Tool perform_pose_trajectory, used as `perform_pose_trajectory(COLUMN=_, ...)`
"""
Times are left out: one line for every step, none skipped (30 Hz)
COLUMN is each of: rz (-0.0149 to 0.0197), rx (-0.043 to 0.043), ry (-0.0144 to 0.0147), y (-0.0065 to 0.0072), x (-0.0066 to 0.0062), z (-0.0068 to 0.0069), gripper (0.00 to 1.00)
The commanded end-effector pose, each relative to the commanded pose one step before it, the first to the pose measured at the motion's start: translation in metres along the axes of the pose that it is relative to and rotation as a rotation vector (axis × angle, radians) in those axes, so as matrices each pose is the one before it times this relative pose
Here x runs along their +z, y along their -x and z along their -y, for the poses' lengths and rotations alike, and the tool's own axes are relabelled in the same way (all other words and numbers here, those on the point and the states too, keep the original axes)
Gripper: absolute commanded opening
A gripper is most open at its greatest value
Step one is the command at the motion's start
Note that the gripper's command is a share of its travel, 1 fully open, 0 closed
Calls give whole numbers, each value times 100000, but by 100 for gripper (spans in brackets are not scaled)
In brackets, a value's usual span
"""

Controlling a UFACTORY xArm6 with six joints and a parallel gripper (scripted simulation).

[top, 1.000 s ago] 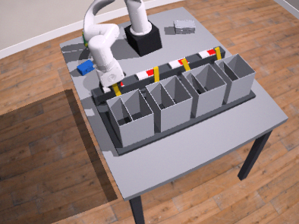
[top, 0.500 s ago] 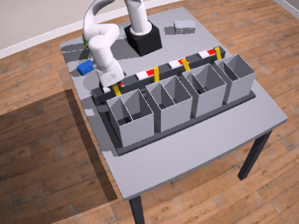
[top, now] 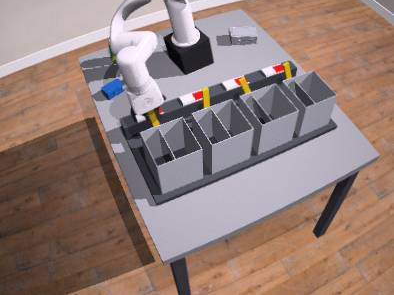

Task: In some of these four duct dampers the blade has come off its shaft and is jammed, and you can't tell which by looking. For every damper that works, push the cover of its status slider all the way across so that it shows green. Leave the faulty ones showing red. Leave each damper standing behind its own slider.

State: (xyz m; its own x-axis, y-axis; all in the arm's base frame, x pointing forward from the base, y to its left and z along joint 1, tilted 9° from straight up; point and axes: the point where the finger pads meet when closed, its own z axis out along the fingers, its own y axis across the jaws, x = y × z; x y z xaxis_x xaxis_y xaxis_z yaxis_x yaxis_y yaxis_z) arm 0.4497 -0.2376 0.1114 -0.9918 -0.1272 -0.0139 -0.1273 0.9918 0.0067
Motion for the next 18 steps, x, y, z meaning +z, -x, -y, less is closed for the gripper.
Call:
perform_pose_trajectory(rz=380, rx=-25, ry=-226, y=121, x=-188, z=76, gripper=19)
perform_pose_trajectory(rz=-1, rx=0, ry=34, y=0, x=0, z=4, gripper=19)
perform_pose_trajectory(rz=0, rx=0, ry=0, y=0, x=0, z=0, gripper=19)
perform_pose_trajectory(rz=0, rx=0, ry=0, y=0, x=0, z=0, gripper=19)
perform_pose_trajectory(rz=-1, rx=1, ry=46, y=0, x=0, z=5, gripper=19)
perform_pose_trajectory(rz=-1, rx=1, ry=60, y=0, x=0, z=6, gripper=19)
perform_pose_trajectory(rz=-2, rx=1, ry=76, y=0, x=0, z=8, gripper=19)
perform_pose_trajectory(rz=-2, rx=1, ry=93, y=0, x=0, z=10, gripper=19)
perform_pose_trajectory(rz=-2, rx=1, ry=111, y=0, x=0, z=11, gripper=19)
perform_pose_trajectory(rz=-2, rx=1, ry=131, y=0, x=0, z=13, gripper=19)
perform_pose_trajectory(rz=-2, rx=1, ry=151, y=0, x=0, z=15, gripper=19)
perform_pose_trajectory(rz=-2, rx=1, ry=173, y=0, x=0, z=18, gripper=19)
perform_pose_trajectory(rz=-1, rx=0, ry=196, y=0, x=0, z=20, gripper=19)
perform_pose_trajectory(rz=0, rx=0, ry=219, y=0, x=0, z=22, gripper=19)
perform_pose_trajectory(rz=1, rx=-1, ry=244, y=0, x=0, z=24, gripper=19)
perform_pose_trajectory(rz=3, rx=-1, ry=269, y=0, x=0, z=26, gripper=19)
perform_pose_trajectory(rz=5, rx=-2, ry=294, y=1, x=-1, z=29, gripper=19)
perform_pose_trajectory(rz=7, rx=-4, ry=321, y=1, x=-1, z=31, gripper=19)
